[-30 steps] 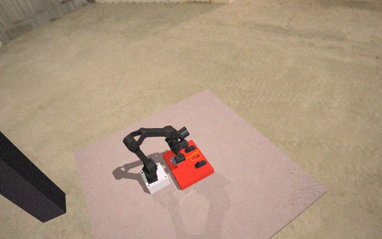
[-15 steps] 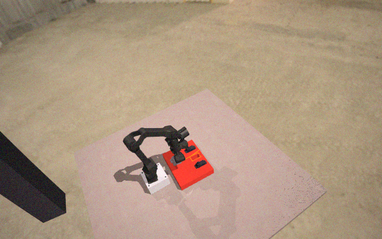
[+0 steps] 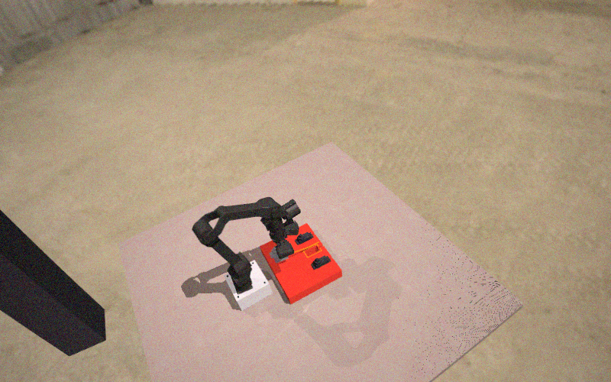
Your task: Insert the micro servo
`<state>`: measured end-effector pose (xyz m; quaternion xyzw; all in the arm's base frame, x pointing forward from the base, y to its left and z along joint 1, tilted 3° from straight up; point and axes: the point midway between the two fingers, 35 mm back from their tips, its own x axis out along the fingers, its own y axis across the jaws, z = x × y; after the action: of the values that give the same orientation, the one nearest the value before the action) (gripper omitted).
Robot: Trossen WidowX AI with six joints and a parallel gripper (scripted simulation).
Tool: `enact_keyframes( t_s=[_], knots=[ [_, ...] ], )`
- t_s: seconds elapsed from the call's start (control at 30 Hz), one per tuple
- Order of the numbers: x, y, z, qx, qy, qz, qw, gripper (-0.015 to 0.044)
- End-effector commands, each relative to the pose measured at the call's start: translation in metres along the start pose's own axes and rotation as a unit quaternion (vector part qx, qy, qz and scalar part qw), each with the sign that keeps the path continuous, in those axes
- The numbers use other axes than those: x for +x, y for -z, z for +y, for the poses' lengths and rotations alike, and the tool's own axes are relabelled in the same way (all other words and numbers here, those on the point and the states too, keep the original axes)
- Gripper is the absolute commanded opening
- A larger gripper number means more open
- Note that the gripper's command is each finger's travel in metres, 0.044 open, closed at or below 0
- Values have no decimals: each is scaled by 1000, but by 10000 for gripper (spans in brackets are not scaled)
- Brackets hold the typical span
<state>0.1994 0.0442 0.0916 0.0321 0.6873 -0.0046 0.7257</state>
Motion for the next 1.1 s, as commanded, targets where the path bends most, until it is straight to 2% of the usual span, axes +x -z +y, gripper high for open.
enact_keyframes(
  t_s=[0.0, 0.3, 0.77, 1.07],
  knots=[
    [-2, 0, 0, -2, -3, -3, 1000, 0],
    [-3, -25, 0, -2, -3, -4, 1000, 0],
    [-3, -29, -15, -2, -2, -4, 1000, 0],
    [-3, -62, -11, -2, -2, -5, 1000, 0]
  ],
)
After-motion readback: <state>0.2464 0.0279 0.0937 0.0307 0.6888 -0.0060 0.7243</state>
